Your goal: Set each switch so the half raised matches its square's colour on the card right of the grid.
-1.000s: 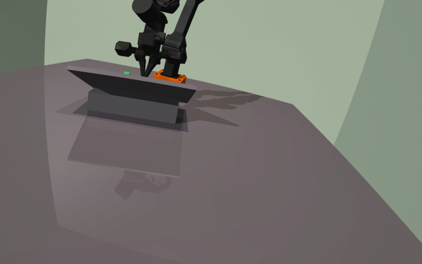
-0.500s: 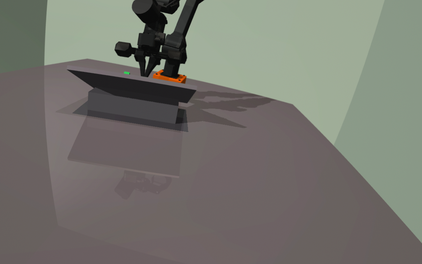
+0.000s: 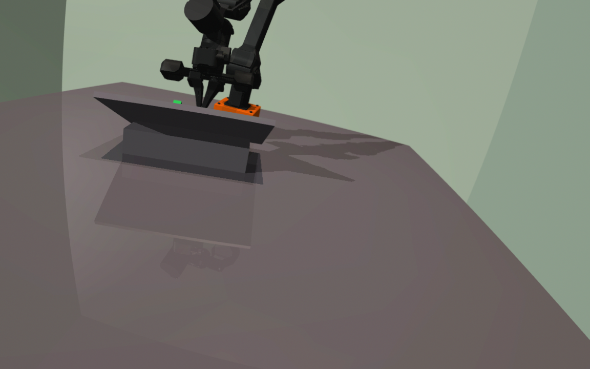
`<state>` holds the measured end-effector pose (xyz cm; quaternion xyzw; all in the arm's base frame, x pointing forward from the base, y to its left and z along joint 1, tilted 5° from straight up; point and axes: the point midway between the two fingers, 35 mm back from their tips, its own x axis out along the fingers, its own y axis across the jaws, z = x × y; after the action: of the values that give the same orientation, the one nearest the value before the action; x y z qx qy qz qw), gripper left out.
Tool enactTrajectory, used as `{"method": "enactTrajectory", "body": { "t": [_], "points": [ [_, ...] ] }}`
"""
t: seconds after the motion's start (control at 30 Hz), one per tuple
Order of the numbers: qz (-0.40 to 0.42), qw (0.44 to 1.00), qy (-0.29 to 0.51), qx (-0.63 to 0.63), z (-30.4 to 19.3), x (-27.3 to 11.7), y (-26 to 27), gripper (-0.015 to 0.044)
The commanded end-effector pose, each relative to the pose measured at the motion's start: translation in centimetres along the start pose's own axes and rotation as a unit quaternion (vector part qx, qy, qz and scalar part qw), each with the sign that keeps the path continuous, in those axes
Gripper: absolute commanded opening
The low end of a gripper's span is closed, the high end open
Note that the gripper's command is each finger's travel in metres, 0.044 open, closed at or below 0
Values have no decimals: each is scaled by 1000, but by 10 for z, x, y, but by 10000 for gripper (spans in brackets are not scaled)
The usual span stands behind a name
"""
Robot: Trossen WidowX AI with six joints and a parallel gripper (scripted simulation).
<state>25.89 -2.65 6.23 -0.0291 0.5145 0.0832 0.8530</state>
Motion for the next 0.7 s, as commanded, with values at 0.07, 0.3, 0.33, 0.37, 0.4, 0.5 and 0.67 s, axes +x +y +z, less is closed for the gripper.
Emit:
{"method": "enactTrajectory", "body": {
  "t": [0.07, 0.3, 0.33, 0.37, 0.4, 0.5, 0.67],
  "points": [
    [-2, 1000, 0, 2, 0, 1, -1, 0],
    [-2, 1000, -11, 2, -2, -62, -1, 0],
    [-2, 1000, -11, 2, -3, -64, -1, 0],
    [-2, 1000, -11, 2, -3, -64, -1, 0],
    [-2, 1000, -11, 2, -3, -64, -1, 0],
    [-2, 1000, -11, 2, -4, -64, 1, 0],
    [-1, 1000, -7, 2, -34, -65, 42, 0]
  ]
}}
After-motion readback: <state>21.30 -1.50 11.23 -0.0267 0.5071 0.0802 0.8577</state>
